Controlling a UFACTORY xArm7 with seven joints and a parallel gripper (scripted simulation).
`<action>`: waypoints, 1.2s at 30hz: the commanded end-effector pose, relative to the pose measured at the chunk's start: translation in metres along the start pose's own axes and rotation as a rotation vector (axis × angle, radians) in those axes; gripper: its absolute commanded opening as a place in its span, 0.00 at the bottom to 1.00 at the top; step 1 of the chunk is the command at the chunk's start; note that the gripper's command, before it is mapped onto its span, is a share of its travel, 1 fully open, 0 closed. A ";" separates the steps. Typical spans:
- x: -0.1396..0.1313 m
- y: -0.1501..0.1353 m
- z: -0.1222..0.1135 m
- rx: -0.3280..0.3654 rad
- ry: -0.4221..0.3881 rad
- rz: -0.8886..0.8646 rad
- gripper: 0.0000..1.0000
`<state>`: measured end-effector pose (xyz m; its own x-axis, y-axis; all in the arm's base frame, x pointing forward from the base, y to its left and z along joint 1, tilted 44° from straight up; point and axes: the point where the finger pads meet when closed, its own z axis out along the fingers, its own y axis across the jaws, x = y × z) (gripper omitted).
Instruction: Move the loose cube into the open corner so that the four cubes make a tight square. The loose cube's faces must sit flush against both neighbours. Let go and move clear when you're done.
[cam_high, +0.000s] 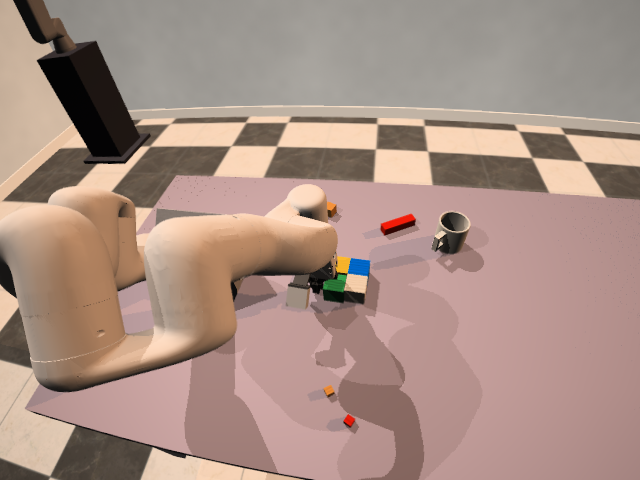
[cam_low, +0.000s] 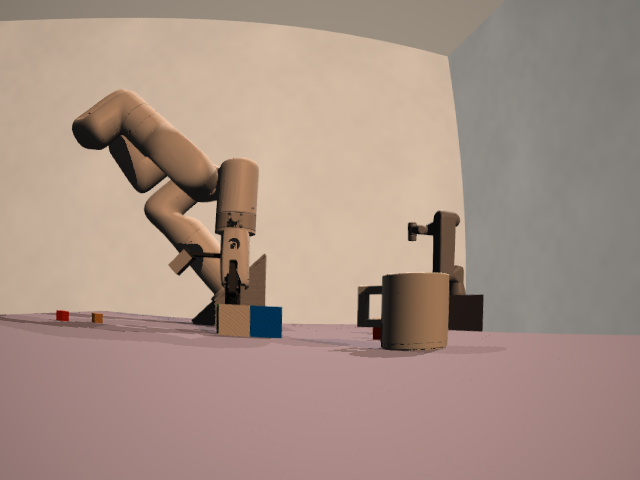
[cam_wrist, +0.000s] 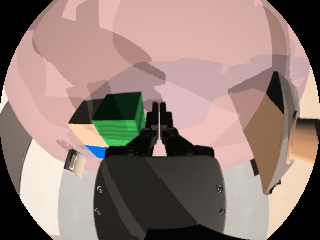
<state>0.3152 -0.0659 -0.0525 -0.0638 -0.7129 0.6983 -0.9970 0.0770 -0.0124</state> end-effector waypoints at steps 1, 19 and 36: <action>-0.001 0.002 -0.001 0.004 -0.002 0.000 0.00; -0.001 0.003 -0.007 0.004 -0.002 0.000 0.00; -0.001 0.003 -0.040 0.004 -0.002 0.000 0.00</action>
<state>0.3126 -0.0448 -0.0316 -0.0636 -0.7132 0.6981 -0.9970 0.0763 -0.0129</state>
